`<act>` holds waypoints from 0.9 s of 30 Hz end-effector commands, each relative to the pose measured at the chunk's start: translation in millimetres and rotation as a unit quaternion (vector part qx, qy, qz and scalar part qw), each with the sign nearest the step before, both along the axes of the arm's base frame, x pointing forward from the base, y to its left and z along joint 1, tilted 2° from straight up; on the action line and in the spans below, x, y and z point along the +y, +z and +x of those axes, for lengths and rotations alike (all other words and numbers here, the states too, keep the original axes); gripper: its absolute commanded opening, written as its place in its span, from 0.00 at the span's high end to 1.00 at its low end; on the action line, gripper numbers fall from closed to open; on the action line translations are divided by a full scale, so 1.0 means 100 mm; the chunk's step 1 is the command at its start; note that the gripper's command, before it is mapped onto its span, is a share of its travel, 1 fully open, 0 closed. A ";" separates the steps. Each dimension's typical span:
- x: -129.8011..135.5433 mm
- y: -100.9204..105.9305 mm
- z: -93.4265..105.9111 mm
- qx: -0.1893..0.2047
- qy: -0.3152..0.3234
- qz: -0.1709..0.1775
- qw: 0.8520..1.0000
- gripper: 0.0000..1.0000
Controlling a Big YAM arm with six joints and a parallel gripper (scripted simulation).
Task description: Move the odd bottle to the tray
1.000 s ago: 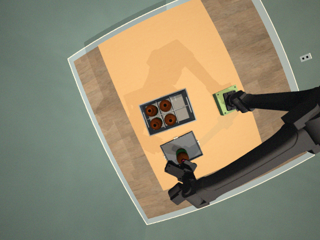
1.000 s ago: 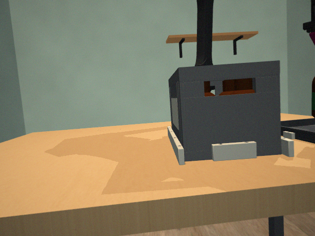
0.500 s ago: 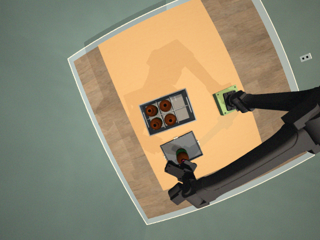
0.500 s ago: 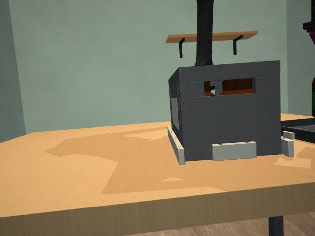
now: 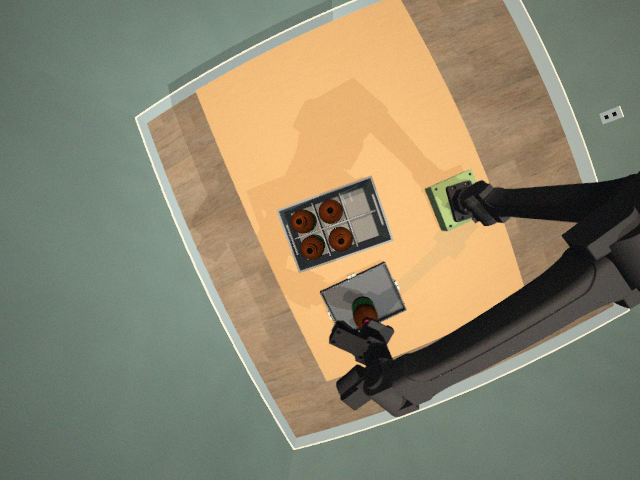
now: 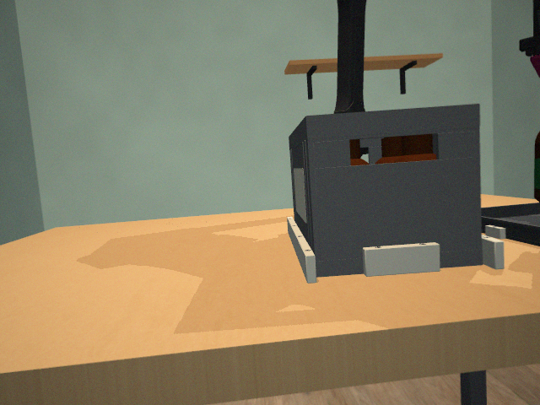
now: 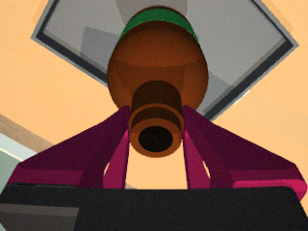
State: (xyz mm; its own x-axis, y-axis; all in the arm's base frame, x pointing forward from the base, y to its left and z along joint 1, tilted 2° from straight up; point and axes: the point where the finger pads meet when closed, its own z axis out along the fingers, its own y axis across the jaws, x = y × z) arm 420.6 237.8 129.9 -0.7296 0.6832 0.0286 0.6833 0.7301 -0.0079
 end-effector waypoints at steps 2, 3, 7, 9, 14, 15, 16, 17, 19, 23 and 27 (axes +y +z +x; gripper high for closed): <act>0.06 0.00 -0.02 -0.003 0.000 0.003 1.000 1.00; 0.06 0.00 -0.02 -0.003 0.000 0.003 1.000 1.00; 0.07 0.01 -0.01 -0.007 0.000 0.005 1.000 1.00; 0.07 0.02 -0.02 -0.009 0.000 0.006 1.000 1.00; 0.05 0.05 -0.04 -0.016 0.000 0.010 1.000 1.00; 0.05 0.04 -0.05 -0.016 0.000 0.010 1.000 1.00; 0.05 0.03 -0.05 -0.016 0.000 0.010 1.000 1.00; 0.05 0.02 -0.06 -0.016 0.000 0.010 1.000 1.00; 0.05 0.02 -0.06 -0.016 0.000 0.010 1.000 1.00; 0.03 -0.02 -0.08 -0.016 0.000 0.010 1.000 1.00; 0.02 -0.05 -0.10 -0.015 0.000 0.010 1.000 1.00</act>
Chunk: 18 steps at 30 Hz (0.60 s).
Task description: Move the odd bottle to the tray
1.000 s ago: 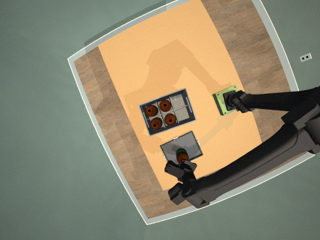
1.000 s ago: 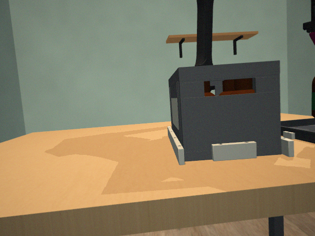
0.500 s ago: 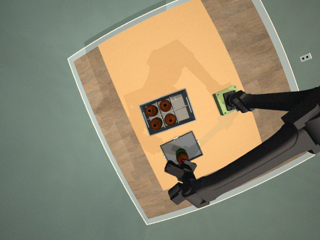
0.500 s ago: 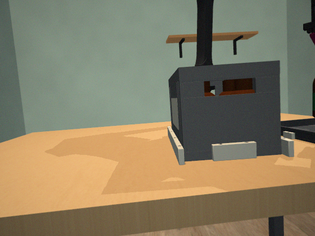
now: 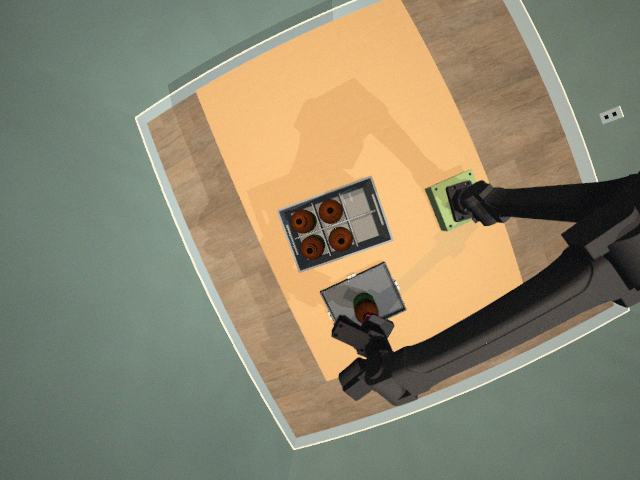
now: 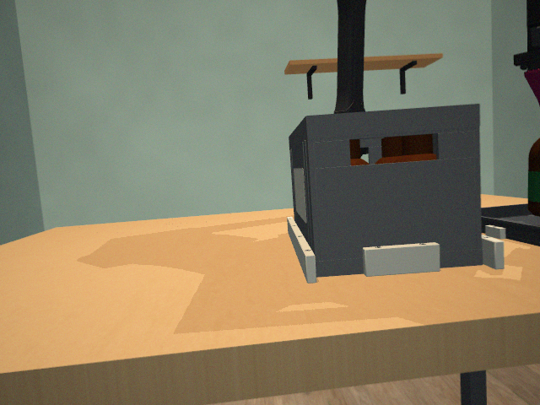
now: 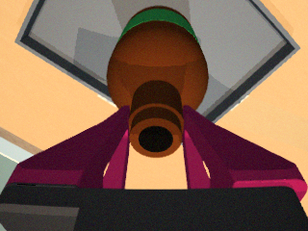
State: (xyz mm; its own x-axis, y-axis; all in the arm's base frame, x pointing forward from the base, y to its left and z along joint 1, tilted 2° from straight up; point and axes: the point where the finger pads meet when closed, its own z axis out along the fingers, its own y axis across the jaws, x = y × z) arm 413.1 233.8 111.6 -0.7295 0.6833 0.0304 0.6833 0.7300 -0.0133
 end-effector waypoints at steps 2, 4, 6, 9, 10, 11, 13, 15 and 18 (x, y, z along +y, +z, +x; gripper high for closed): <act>0.06 0.12 -0.03 -0.018 0.000 0.011 1.000 1.00; 0.05 0.12 -0.04 -0.016 0.000 0.010 1.000 1.00; 0.05 0.12 -0.04 -0.016 0.000 0.010 1.000 1.00; 0.05 0.12 -0.04 -0.016 0.000 0.010 1.000 1.00; 0.05 0.12 -0.04 -0.016 0.000 0.010 1.000 1.00; 0.05 0.12 -0.04 -0.016 0.000 0.010 1.000 1.00; 0.05 0.12 -0.04 -0.016 0.000 0.010 1.000 1.00; 0.05 0.12 -0.04 -0.016 0.000 0.010 1.000 1.00; 0.05 0.12 -0.04 -0.016 0.000 0.010 1.000 1.00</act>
